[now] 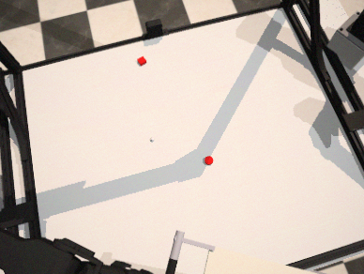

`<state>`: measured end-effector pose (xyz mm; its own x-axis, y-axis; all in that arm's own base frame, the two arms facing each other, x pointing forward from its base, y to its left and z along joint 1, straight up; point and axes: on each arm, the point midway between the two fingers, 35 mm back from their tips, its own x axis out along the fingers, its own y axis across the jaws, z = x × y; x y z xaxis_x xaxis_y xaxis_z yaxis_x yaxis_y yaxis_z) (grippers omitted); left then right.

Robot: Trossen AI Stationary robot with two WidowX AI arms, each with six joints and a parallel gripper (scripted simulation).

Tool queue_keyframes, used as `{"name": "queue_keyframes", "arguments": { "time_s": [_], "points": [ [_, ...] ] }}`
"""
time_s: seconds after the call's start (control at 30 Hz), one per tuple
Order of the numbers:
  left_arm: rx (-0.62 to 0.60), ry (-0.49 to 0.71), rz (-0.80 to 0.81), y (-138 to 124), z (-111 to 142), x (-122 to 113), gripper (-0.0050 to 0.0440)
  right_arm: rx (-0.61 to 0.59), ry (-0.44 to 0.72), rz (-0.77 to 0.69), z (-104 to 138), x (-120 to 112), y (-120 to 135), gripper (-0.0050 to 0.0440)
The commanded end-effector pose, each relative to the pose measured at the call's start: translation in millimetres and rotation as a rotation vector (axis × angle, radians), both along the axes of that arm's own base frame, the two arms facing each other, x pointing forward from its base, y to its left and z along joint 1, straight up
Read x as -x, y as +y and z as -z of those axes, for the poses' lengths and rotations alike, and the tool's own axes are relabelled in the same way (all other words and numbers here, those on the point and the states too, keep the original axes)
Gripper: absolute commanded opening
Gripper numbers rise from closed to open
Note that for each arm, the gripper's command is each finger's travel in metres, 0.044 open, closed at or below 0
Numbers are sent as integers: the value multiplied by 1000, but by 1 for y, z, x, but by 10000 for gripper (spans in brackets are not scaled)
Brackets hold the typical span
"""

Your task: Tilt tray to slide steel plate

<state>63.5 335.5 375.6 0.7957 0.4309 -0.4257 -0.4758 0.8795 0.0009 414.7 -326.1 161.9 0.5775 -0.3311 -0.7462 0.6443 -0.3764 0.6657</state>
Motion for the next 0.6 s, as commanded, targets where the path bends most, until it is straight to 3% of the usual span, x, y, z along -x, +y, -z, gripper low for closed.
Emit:
{"name": "queue_keyframes", "arguments": {
  "time_s": [0.0,0.57],
  "points": [
    [0,-2,2,0,0,0,440,40,-60,4,-29,-4,-4,0],
    [0,-2,2,0,0,0,440,52,-82,4,-40,-6,-5,0]
  ]
}}
